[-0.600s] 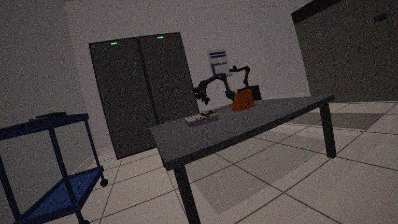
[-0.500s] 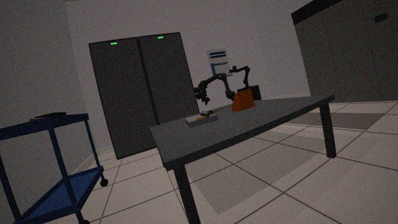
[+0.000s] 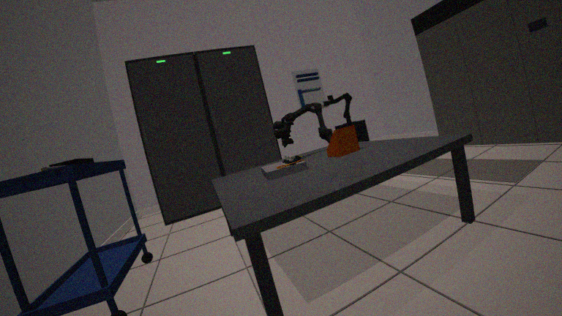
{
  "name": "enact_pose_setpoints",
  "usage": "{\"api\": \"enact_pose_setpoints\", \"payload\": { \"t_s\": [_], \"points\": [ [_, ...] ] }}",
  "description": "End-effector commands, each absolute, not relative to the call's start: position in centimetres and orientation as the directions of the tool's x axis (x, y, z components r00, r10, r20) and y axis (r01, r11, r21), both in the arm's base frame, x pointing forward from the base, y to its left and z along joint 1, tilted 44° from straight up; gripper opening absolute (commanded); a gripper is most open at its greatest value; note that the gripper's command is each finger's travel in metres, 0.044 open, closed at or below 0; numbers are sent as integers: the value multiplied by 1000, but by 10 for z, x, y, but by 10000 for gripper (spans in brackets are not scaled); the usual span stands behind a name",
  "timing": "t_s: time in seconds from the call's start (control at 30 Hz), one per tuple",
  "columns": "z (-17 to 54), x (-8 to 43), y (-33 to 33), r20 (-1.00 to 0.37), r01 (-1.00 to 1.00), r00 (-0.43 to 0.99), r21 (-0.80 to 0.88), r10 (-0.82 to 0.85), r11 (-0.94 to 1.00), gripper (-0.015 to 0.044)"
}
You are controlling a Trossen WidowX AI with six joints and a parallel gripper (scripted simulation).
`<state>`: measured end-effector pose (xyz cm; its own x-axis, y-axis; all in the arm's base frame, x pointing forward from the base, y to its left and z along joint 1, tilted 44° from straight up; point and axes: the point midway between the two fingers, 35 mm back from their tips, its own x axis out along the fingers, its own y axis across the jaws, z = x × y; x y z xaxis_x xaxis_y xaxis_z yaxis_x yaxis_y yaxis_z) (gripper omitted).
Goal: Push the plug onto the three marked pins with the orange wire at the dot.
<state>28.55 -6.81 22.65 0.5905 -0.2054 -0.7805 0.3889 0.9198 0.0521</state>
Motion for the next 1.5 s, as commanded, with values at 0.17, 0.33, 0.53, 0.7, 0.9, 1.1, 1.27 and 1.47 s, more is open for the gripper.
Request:
{"api": "enact_pose_setpoints", "payload": {
  "t_s": [0.17,0.33,0.53,0.7,0.9,1.1,1.27,1.47],
  "points": [
    [241,305,-56,-646,298,742,75,-181,952,115],
    [252,314,-49,-558,248,814,79,-163,966,115],
    [266,321,-40,-443,189,886,75,-137,979,115],
    [278,325,-32,-342,143,933,67,-112,987,115],
    [294,326,-21,-214,91,974,50,-78,995,115],
    [310,322,-11,-82,44,996,29,-42,999,115],
    [324,317,-3,28,10,1000,7,-10,1000,115],
    [321,323,1,9,5,1000,-48,-4,999,115]
  ]
}}
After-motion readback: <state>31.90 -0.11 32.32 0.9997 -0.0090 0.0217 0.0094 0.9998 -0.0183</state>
